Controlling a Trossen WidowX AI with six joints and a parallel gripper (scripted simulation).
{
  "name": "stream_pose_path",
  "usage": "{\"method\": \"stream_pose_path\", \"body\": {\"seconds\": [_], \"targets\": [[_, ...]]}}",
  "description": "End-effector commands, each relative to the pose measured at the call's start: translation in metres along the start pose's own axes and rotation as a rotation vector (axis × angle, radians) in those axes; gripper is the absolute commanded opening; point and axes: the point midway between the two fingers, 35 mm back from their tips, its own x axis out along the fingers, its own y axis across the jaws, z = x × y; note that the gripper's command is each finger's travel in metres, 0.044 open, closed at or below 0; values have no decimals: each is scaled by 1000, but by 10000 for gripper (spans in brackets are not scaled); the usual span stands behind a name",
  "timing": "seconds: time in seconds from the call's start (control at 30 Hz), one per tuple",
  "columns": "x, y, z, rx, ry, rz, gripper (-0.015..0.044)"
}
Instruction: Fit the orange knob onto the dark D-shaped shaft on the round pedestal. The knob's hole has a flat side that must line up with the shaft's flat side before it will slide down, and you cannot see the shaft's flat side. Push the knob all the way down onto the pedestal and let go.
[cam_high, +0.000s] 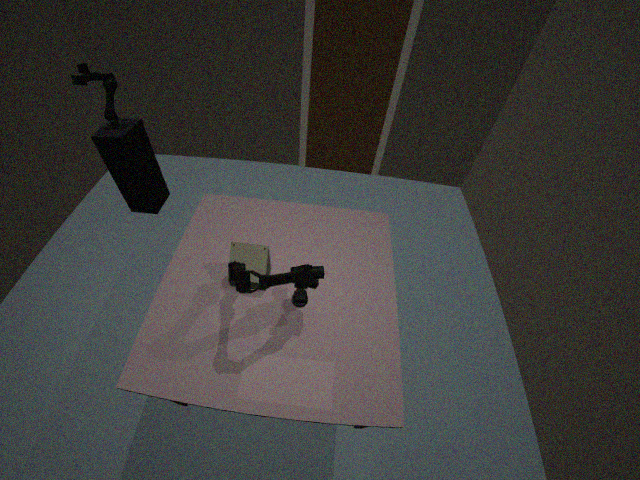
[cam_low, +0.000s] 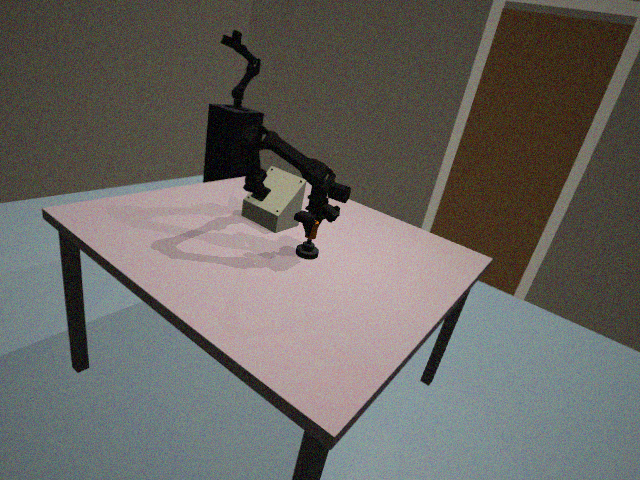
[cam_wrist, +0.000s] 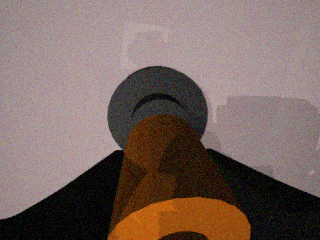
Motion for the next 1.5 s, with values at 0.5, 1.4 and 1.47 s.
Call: {"method": "stream_pose_path", "body": {"seconds": [0.5,1.4,1.47], "targets": [[11,-2,2,0,-1,-6,0],[8,-1,0,-209,0,-6,0],[9,-1,0,-209,0,-6,0]]}}
